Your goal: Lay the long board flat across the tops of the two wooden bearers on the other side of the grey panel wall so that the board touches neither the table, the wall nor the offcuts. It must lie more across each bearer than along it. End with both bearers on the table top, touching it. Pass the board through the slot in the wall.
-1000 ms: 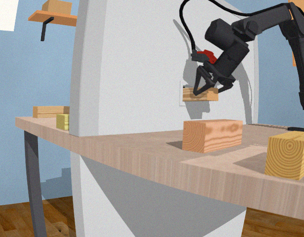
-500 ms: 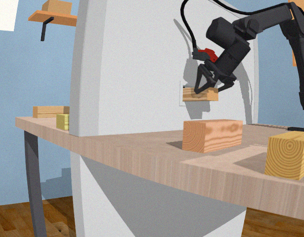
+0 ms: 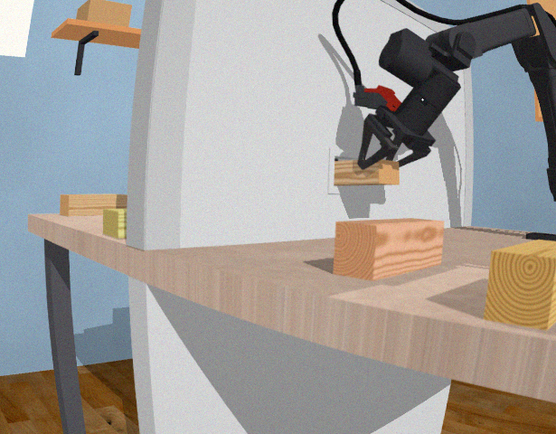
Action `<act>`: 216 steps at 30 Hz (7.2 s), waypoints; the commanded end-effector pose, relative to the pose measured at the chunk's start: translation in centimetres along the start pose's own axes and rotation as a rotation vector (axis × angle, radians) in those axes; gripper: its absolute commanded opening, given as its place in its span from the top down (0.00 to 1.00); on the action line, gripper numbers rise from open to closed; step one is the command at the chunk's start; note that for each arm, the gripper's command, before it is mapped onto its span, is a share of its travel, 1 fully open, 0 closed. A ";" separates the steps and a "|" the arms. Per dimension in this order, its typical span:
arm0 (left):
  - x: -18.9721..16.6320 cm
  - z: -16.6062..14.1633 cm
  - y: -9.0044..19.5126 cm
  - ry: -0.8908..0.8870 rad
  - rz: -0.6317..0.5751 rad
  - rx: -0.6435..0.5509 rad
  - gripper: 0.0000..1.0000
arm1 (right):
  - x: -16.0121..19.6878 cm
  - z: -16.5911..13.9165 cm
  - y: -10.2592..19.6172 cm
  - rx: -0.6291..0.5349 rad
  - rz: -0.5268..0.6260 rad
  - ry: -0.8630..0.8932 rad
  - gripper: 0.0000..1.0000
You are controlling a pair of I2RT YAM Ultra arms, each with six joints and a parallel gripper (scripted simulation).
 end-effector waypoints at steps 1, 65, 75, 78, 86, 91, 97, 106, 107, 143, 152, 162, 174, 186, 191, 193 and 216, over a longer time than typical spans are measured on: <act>-0.5 0.4 0.3 0.001 -0.023 -0.016 0.25 | -0.6 1.0 0.8 -0.018 -0.036 0.025 1.00; 2.5 0.9 16.1 0.233 0.572 -0.174 0.25 | -0.6 1.0 0.8 -0.018 -0.036 0.025 1.00; 1.5 1.1 25.4 0.455 0.987 -0.524 0.25 | -0.6 1.0 0.8 -0.018 -0.036 0.025 1.00; 0.8 1.5 27.6 0.471 1.055 -0.615 0.25 | -0.6 1.0 0.8 -0.018 -0.036 0.025 1.00; -2.8 0.0 34.8 0.644 1.273 -1.057 0.25 | -0.6 1.0 0.8 -0.018 -0.036 0.025 1.00; -1.7 -1.3 32.8 0.667 1.264 -0.966 0.25 | -0.6 1.0 0.8 -0.018 -0.036 0.025 1.00; -5.0 1.5 36.7 0.550 1.304 -1.091 0.25 | -0.6 1.0 0.8 -0.018 -0.036 0.025 1.00; -2.9 0.2 35.1 0.612 1.306 -1.033 0.25 | -0.6 1.0 0.8 -0.018 -0.036 0.025 1.00; -3.8 0.6 35.7 0.593 1.310 -1.056 0.25 | -0.6 1.0 0.8 -0.018 -0.036 0.025 1.00; -4.3 0.7 35.9 0.583 1.312 -1.063 0.25 | 0.0 -2.2 5.3 -0.012 -0.025 0.008 1.00; -4.3 0.7 35.9 0.583 1.312 -1.063 0.25 | 0.5 -3.0 6.2 -0.028 -0.012 0.007 1.00; -4.3 0.7 35.9 0.583 1.312 -1.063 0.25 | 0.4 -3.2 7.4 -0.025 -0.036 0.018 1.00; -4.3 0.7 35.9 0.583 1.312 -1.063 0.25 | 0.9 -4.3 9.1 -0.034 -0.030 0.018 1.00; -4.3 0.7 35.9 0.583 1.312 -1.063 0.25 | 1.3 -5.4 10.2 -0.028 -0.027 0.010 1.00; -4.3 0.7 35.9 0.583 1.312 -1.063 0.25 | 1.5 -6.0 10.9 -0.024 -0.026 0.004 1.00; -4.3 0.7 35.9 0.583 1.312 -1.063 0.25 | 1.5 -6.1 11.2 -0.020 -0.028 0.008 1.00; -4.3 0.7 35.9 0.583 1.312 -1.063 0.25 | 1.4 -5.1 12.4 0.005 -0.053 0.041 1.00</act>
Point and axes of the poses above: on each arm, the point where the finger pads meet when closed, its own y axis back along the fingers, its own x axis across the jaws, z = x × y, the point moved 6 cm from there along y, back along the fingers, and after that the axes turned 15 degrees about y, right-handed, at the moved point
